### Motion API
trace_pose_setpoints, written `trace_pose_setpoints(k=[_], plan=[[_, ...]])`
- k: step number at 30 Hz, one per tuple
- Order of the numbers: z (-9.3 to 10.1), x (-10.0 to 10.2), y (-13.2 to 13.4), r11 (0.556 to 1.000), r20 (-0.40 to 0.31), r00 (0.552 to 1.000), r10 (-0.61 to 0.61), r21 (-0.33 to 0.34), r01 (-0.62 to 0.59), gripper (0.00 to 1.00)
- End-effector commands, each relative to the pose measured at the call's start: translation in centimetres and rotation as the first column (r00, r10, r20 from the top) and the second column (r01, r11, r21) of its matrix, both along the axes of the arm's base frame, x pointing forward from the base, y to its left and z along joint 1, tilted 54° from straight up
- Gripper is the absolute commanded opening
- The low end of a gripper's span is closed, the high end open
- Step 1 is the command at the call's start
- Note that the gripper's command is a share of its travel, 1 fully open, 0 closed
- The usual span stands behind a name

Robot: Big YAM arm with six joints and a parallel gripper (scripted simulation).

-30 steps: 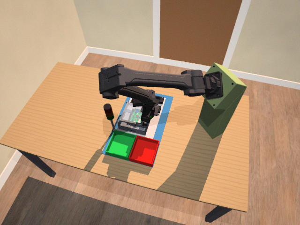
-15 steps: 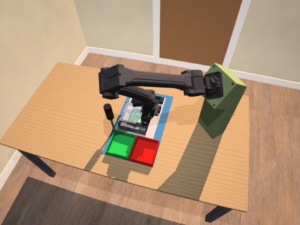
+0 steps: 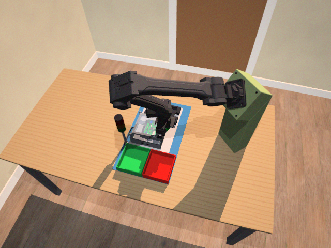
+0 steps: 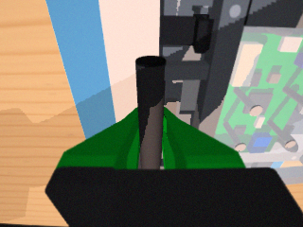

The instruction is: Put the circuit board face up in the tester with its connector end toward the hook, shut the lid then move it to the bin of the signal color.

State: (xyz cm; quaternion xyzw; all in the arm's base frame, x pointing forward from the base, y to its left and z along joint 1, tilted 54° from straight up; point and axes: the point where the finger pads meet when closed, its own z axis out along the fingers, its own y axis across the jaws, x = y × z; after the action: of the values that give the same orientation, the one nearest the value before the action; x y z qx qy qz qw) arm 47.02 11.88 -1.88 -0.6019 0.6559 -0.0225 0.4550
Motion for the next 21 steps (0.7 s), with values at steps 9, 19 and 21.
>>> trace_pose_setpoints(k=[9,19,21], plan=[[-0.74,0.41,0.96,1.0,-0.005,1.0,0.008,0.006,-0.008,0.0],[-1.0,0.26,1.0,1.0,-0.015,1.0,0.012,0.002,-0.012,0.0],[-1.0,0.26,1.0,1.0,-0.015,1.0,0.012,0.002,-0.012,0.0]])
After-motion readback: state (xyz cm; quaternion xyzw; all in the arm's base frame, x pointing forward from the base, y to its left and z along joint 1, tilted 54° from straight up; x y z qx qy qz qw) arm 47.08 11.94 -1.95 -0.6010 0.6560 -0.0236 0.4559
